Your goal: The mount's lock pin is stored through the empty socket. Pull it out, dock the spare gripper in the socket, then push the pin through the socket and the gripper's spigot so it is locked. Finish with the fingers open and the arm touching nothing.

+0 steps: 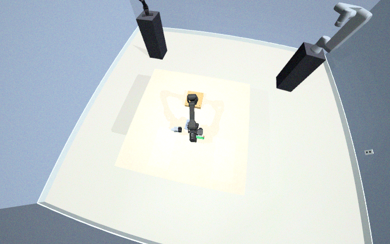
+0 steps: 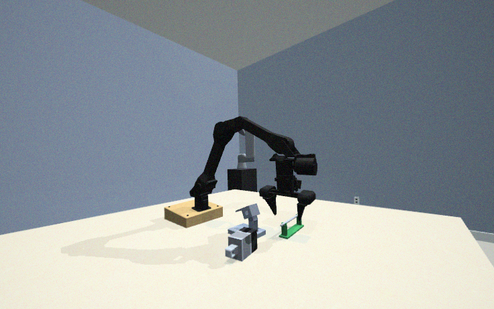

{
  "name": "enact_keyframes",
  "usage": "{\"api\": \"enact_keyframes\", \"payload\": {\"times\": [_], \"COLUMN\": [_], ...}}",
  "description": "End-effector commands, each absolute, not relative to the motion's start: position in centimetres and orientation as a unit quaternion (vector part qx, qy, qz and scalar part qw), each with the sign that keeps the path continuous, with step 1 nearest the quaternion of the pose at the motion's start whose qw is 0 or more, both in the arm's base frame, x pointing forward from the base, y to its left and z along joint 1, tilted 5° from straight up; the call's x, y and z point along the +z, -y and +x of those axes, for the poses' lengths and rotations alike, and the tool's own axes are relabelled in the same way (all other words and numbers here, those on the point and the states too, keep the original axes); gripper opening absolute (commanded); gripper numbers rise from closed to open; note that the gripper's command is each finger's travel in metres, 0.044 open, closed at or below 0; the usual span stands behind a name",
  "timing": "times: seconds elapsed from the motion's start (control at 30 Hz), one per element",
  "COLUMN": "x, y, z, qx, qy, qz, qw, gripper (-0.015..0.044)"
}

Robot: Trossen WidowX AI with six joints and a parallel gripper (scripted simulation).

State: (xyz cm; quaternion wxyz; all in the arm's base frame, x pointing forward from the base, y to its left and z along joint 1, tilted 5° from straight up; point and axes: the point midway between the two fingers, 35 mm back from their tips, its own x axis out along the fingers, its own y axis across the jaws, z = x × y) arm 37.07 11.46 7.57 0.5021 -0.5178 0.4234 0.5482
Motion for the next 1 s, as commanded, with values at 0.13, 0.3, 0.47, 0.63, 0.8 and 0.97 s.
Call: {"api": "enact_keyframes", "payload": {"times": [0.13,0.3,0.47,0.63,0.8,0.97], "x": [9.3,10.2,11.1,12.1,13.0,12.8], "y": [-11.5,-11.4,-11.4,-11.4,-11.4,-11.3], "z": [36.8,36.6,36.4,36.2,36.0,36.0], "qx": [0.549,0.55,0.552,0.553,0.554,0.555], "qy": [-0.424,-0.426,-0.428,-0.429,-0.43,-0.431], "qz": [-0.517,-0.516,-0.515,-0.514,-0.514,-0.513], "qw": [0.501,0.499,0.497,0.496,0.494,0.493], "gripper": [0.044,0.044,0.044,0.044,0.044,0.044]}}
